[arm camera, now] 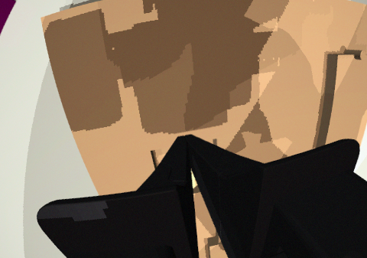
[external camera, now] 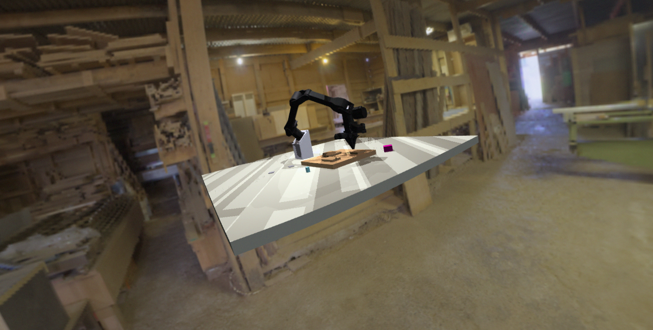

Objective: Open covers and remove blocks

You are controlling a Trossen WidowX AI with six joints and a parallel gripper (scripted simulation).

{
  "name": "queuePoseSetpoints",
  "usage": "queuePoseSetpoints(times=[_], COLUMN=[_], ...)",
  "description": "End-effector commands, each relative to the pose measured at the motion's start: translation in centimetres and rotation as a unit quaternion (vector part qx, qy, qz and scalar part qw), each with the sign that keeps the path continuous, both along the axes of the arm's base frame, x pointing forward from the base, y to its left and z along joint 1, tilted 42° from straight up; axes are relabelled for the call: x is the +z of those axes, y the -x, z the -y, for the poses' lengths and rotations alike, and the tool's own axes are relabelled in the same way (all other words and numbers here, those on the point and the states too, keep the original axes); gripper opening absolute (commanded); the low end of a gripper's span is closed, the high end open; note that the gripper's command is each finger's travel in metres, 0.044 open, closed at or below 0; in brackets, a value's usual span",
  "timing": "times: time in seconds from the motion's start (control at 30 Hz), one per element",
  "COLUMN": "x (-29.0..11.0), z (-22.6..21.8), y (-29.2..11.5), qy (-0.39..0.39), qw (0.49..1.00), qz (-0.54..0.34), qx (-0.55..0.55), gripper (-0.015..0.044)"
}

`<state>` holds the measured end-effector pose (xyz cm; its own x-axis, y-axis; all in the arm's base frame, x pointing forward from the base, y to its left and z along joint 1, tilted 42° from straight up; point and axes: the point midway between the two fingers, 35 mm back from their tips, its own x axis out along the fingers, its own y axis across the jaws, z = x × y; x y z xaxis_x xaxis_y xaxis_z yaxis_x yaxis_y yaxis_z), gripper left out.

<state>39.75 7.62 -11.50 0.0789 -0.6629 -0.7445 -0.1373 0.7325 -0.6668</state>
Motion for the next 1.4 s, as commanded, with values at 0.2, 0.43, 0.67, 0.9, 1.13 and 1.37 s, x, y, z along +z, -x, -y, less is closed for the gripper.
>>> queuePoseSetpoints(times=[0.2, 0.43, 0.67, 0.9, 1.13, 1.37], x=[1.0, 1.7, 2.0, 3.8, 5.5, 7.0], z=[-0.9, -1.5, -1.7, -0.6, 0.7, 2.3], y=[-0.2, -0.2, -0.1, 2.0, 4.7, 7.7], qy=[-0.002, -0.002, 0.001, 0.012, 0.023, 0.033], qw=[1.0, 1.0, 1.0, 0.991, 0.959, 0.907], qz=[0.002, 0.002, -0.002, -0.091, -0.188, -0.281], qx=[-0.002, -0.002, 0.003, 0.102, 0.21, 0.313], gripper=[0.0, 0.0, 0.0, 0.0, 0.0, 0.0])
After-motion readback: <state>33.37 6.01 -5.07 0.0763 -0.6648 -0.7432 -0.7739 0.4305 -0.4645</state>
